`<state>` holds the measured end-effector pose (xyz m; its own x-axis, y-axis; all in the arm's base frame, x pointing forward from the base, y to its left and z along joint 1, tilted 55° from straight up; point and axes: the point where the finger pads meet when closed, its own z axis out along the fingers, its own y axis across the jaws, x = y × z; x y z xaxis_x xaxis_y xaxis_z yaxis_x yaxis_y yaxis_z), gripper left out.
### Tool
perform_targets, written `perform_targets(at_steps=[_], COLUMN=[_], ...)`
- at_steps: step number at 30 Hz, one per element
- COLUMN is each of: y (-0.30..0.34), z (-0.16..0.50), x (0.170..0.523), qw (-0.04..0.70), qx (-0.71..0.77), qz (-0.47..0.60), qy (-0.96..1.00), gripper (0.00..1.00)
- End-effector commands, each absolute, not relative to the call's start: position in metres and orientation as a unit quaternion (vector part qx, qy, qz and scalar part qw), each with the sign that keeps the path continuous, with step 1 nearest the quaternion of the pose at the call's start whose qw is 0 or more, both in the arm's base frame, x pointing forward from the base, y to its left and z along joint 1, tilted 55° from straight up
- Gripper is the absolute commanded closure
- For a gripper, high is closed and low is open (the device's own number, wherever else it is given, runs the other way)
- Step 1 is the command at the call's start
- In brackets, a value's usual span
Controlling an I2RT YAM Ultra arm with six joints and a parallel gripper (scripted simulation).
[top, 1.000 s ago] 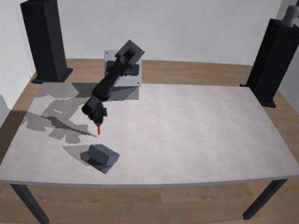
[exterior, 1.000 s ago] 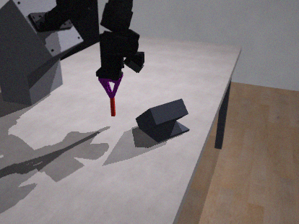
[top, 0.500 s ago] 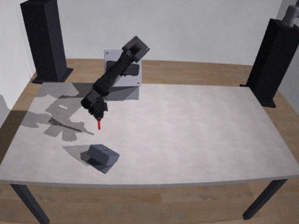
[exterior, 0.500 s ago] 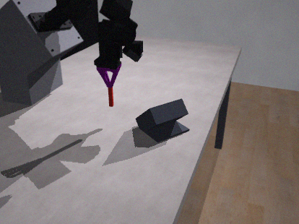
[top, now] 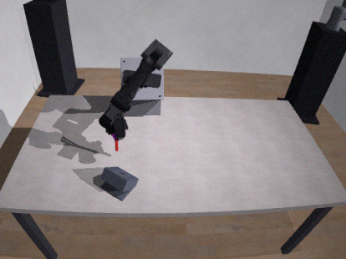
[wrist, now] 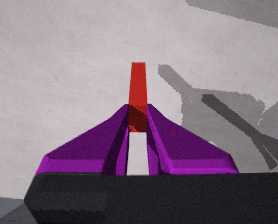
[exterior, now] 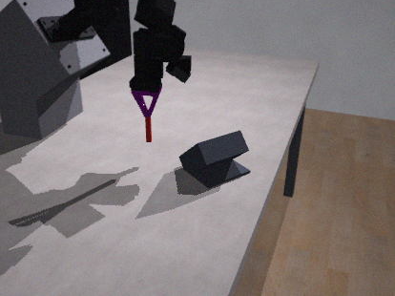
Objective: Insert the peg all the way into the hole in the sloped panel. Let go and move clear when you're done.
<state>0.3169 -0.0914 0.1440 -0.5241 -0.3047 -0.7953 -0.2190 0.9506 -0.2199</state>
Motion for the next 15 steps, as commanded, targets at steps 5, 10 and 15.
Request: perform_targets(at_steps=[5,10,15], y=[-0.0929,-0.0876,-0.0841], z=[0.1593,0.1516,0.1529], x=[0.3223,0.3211,0.3232], qw=[0.479,0.473,0.474], qx=[-0.171,-0.182,-0.195], qz=[-0.094,-0.106,-0.124], qy=[0.856,0.855,0.85], gripper=[1.0,1.0,1.0])
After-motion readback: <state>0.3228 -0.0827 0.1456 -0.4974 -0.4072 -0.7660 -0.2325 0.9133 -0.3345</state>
